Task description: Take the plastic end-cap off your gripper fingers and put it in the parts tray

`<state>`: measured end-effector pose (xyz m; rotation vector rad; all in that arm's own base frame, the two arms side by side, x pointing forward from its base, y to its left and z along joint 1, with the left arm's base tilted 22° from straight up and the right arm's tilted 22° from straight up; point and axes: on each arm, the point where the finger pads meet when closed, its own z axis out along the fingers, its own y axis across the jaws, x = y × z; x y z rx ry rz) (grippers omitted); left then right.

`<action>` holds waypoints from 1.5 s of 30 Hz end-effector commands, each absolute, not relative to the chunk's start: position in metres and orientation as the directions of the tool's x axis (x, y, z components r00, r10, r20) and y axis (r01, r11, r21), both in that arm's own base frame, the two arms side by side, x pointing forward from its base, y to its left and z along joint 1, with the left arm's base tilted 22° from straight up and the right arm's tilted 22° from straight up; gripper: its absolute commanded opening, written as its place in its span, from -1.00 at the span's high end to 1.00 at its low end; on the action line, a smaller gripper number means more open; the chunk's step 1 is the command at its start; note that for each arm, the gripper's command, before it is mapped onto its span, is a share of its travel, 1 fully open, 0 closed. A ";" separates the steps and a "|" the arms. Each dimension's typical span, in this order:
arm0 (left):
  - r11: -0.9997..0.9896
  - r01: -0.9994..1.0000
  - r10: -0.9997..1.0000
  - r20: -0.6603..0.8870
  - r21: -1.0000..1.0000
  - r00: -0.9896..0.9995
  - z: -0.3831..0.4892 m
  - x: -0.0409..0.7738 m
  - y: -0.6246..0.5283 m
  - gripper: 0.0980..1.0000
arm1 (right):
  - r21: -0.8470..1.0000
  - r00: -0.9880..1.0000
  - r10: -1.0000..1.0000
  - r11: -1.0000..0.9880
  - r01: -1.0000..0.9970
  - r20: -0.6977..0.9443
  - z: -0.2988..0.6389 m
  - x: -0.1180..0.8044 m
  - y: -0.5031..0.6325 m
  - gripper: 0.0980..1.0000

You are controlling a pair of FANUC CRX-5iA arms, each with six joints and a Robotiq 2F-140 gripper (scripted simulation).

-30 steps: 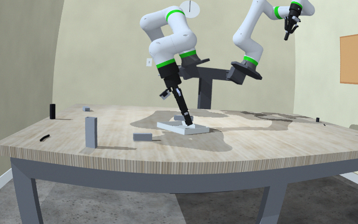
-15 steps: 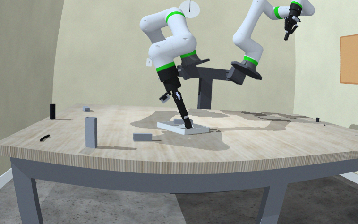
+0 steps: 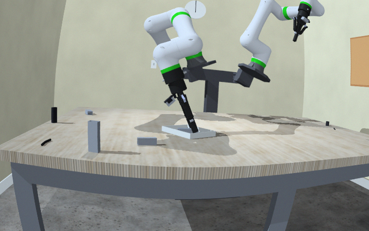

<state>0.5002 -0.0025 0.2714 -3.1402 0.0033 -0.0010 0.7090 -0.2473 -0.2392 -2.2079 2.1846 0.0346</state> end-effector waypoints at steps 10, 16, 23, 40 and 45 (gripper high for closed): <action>-1.000 -0.003 -0.003 0.003 -0.001 1.000 0.272 0.500 -0.003 1.00 | -0.012 0.012 -0.999 -0.011 -1.000 -0.040 -0.237 0.710 -0.247 0.41; -1.000 -0.003 -0.003 0.003 -0.001 1.000 0.272 0.500 -0.003 1.00 | -0.012 0.012 -0.999 -0.012 -1.000 -0.040 -0.230 0.711 -0.244 0.41; -1.000 -0.003 -0.003 0.003 -0.001 1.000 0.272 0.500 -0.003 1.00 | -0.014 0.013 -0.999 -0.012 -1.000 -0.039 -0.210 0.711 -0.236 0.41; -1.000 -0.003 -0.003 0.003 -0.001 1.000 0.272 0.500 -0.003 1.00 | -0.010 0.011 -0.999 -0.011 -1.000 -0.040 -0.181 0.709 -0.223 0.41; -1.000 -0.003 -0.003 0.003 -0.001 1.000 0.272 0.500 -0.003 1.00 | -0.010 0.011 -0.999 -0.011 -1.000 -0.040 -0.181 0.709 -0.224 0.41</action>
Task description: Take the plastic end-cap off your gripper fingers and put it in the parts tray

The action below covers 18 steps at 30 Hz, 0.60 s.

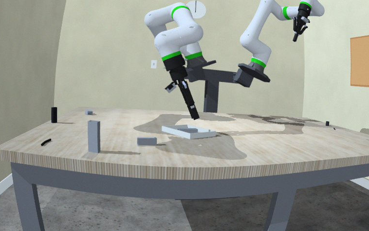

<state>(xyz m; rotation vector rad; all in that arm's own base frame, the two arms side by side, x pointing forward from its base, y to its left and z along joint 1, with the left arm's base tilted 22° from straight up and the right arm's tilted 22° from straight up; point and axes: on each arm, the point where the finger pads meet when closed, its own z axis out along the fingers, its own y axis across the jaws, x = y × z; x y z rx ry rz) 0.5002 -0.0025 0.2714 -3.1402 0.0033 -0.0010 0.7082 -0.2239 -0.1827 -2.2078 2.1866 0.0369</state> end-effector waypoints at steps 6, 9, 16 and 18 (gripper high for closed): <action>-1.000 -0.003 -0.003 0.003 -0.001 1.000 0.272 0.500 -0.003 1.00 | -0.012 0.087 -0.995 -0.087 -0.996 -0.038 -0.154 0.710 -0.209 0.41; -1.000 -0.003 -0.003 0.003 -0.001 1.000 0.273 0.500 -0.003 1.00 | -0.013 0.151 -0.988 -0.150 -0.989 -0.036 -0.132 0.710 -0.197 0.41; -1.000 -0.003 -0.003 0.003 -0.001 1.000 0.273 0.500 -0.003 1.00 | -0.014 0.230 -0.973 -0.230 -0.973 -0.034 -0.105 0.708 -0.182 0.41; -1.000 -0.003 -0.003 0.003 -0.001 1.000 0.273 0.500 -0.003 1.00 | -0.014 0.254 -0.967 -0.253 -0.967 -0.034 -0.096 0.707 -0.178 0.41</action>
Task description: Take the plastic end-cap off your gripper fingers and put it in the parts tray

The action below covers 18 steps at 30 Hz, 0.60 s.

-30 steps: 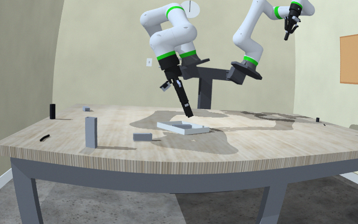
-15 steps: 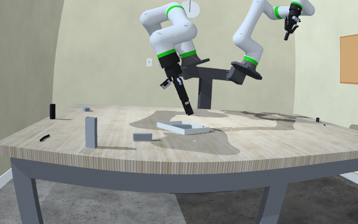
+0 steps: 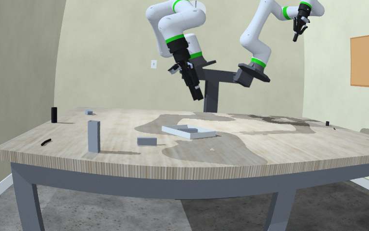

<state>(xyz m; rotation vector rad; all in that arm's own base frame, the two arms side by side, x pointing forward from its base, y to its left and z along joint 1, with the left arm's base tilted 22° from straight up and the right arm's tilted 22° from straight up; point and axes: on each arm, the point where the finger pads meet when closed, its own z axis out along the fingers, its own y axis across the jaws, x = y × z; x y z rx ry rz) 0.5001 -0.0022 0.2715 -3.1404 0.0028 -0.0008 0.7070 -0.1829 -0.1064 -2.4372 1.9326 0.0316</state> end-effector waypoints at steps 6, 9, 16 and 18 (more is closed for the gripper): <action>-1.000 -0.002 -0.002 0.002 -0.001 1.000 0.273 0.500 -0.003 1.00 | -0.017 0.374 -0.927 -0.373 -0.928 -0.029 -0.053 0.701 -0.155 0.41; -1.000 -0.002 -0.002 0.002 -0.001 1.000 0.273 0.500 -0.002 1.00 | -0.017 0.422 -0.906 -0.422 -0.907 -0.028 -0.036 0.697 -0.145 0.41; -1.000 -0.002 -0.002 0.002 0.000 1.000 0.273 0.500 -0.002 1.00 | -0.017 0.483 -0.875 -0.483 -0.875 -0.026 -0.013 0.692 -0.133 0.41; -1.000 -0.002 -0.002 0.002 0.000 1.000 0.273 0.500 -0.002 1.00 | -0.017 0.527 -0.849 -0.527 -0.850 -0.024 0.003 0.687 -0.124 0.41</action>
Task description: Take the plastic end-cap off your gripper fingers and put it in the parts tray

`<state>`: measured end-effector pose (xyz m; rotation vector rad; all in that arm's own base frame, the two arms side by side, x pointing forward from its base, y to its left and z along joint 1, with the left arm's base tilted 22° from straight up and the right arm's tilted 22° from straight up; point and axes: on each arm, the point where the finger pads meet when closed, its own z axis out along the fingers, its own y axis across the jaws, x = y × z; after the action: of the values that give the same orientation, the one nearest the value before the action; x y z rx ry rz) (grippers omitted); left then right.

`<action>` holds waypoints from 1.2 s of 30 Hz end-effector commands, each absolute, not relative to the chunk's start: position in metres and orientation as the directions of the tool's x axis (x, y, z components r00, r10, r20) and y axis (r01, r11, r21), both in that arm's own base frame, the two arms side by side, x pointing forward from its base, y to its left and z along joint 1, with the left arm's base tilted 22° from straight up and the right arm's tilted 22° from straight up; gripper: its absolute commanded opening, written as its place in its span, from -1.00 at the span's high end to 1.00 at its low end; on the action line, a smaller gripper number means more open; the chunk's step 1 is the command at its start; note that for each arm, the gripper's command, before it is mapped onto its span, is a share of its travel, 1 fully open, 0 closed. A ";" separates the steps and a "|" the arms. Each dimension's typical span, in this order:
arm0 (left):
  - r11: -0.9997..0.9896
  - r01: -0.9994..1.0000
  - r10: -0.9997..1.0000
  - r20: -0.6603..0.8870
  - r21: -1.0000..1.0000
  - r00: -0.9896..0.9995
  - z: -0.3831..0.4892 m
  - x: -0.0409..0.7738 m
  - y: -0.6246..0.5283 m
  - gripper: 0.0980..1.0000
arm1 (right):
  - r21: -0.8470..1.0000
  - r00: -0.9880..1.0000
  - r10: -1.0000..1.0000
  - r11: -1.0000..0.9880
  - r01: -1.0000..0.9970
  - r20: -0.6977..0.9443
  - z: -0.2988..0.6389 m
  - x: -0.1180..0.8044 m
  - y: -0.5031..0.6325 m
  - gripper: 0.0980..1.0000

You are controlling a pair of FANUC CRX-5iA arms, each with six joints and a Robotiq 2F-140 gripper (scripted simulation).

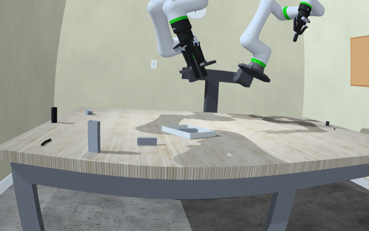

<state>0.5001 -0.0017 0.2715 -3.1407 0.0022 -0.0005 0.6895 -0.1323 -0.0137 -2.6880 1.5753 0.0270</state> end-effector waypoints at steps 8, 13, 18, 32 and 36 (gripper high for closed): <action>-1.000 -0.002 -0.002 0.002 0.000 1.000 0.273 0.500 -0.002 1.00 | -0.018 0.656 -0.755 -0.656 -0.755 -0.018 0.053 0.669 -0.097 0.41; -1.000 -0.002 -0.002 0.002 0.000 1.000 0.273 0.500 -0.002 1.00 | -0.017 0.707 -0.707 -0.707 -0.707 -0.016 0.074 0.659 -0.086 0.41; -1.000 -0.002 -0.002 0.002 0.000 1.000 0.273 0.500 -0.002 1.00 | -0.016 0.760 -0.650 -0.760 -0.650 -0.014 0.097 0.647 -0.074 0.41; -1.000 -0.001 -0.001 0.002 0.000 1.000 0.273 0.500 -0.001 1.00 | -0.013 0.881 -0.474 -0.881 -0.474 -0.007 0.157 0.610 -0.045 0.41; -1.000 -0.001 -0.001 0.002 0.000 1.000 0.273 0.500 -0.001 1.00 | -0.011 0.925 -0.379 -0.925 -0.379 -0.004 0.185 0.589 -0.033 0.41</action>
<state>0.5000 -0.0007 0.2717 -3.1412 0.0007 0.0002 0.6008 -0.0399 0.1679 -3.0507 0.6953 0.0087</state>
